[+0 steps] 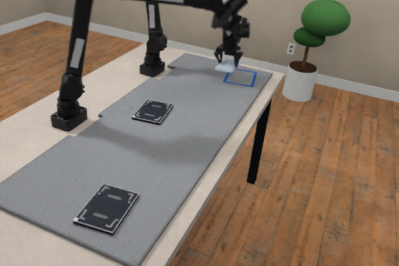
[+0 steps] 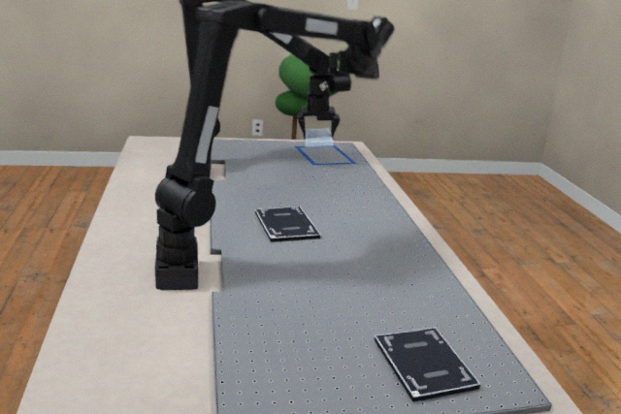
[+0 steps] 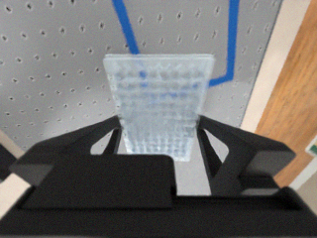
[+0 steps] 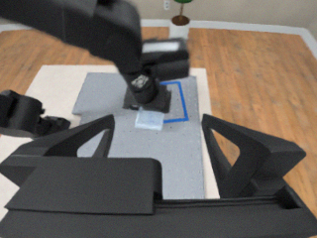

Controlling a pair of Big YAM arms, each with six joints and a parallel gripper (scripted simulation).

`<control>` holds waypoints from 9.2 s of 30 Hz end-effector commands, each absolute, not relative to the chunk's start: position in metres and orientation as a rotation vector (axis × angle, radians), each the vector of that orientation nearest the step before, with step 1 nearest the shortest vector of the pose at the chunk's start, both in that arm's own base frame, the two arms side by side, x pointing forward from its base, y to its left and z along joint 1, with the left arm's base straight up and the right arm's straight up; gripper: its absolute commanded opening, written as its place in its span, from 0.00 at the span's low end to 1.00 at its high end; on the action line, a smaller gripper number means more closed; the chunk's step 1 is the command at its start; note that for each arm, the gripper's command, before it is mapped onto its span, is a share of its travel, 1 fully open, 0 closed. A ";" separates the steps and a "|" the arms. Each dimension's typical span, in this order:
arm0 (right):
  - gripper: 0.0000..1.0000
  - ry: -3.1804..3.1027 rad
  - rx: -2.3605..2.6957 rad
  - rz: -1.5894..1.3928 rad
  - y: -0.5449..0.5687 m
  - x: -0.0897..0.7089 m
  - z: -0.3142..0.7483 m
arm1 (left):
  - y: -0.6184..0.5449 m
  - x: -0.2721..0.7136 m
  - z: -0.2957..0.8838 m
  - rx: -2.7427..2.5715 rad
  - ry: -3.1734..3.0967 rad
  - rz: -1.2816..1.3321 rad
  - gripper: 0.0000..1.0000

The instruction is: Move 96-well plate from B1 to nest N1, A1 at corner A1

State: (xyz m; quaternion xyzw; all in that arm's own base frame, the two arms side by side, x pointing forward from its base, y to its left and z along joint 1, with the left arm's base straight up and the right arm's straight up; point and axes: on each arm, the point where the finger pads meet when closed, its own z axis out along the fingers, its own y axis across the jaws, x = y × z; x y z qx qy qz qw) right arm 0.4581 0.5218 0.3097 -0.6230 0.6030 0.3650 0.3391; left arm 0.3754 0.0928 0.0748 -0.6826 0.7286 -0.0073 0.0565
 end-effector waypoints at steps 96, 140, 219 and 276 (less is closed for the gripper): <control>1.00 2.148 -0.742 0.359 0.136 0.173 0.273 | -0.394 0.248 0.065 1.982 2.381 -0.002 0.81; 1.00 2.148 -0.742 0.359 0.136 0.173 0.273 | -0.381 0.250 0.032 1.974 2.374 0.009 0.81; 1.00 2.148 -0.742 0.359 0.136 0.173 0.273 | -0.406 0.257 0.076 1.913 2.332 -0.036 1.00; 1.00 1.998 -2.189 0.085 0.232 0.273 0.104 | -0.194 0.204 0.281 1.327 1.635 -0.804 1.00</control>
